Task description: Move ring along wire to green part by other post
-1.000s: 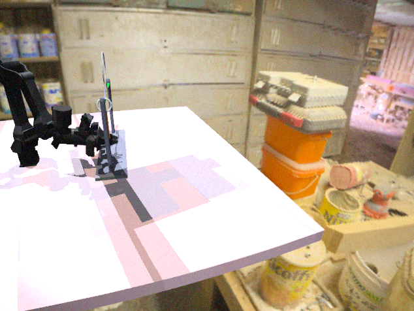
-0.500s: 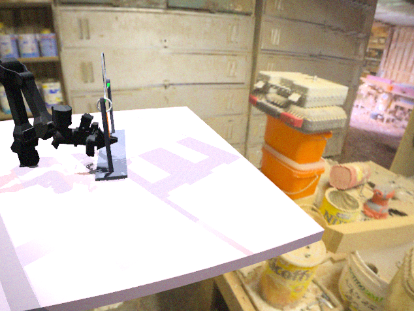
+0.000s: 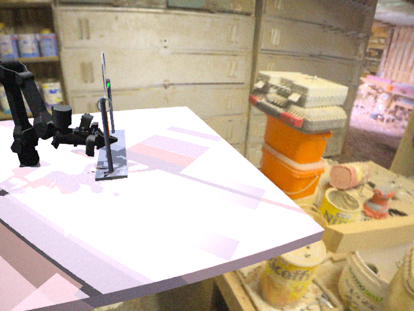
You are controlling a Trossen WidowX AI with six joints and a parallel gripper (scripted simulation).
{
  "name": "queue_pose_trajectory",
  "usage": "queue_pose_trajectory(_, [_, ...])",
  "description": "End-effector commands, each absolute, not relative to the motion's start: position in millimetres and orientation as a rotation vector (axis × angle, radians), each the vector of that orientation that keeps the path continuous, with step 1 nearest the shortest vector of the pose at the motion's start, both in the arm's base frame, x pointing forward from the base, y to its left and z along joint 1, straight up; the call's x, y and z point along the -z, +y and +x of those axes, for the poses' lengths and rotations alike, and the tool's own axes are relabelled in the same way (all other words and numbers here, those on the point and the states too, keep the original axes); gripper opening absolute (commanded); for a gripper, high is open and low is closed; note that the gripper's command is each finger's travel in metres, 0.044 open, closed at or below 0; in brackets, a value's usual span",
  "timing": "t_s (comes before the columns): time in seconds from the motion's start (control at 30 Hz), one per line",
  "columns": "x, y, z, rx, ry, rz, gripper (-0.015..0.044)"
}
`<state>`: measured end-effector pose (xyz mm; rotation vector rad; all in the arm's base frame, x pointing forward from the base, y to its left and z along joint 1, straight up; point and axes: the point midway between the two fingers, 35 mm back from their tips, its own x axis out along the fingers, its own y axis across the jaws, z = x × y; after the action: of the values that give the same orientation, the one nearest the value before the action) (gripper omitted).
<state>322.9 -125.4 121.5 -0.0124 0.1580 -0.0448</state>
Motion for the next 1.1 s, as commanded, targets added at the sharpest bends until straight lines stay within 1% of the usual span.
queue_pose_trajectory(0.0, [-125.7,-125.5,323.2,0.043,0.156,-0.015,-0.0150])
queue_pose_trajectory(0.23, [-135.8,-125.4,323.0,0.038,0.156,-0.019,-0.0150])
queue_pose_trajectory(1.07, [-135.8,-124.0,323.1,0.038,0.156,-0.018,-0.0150])
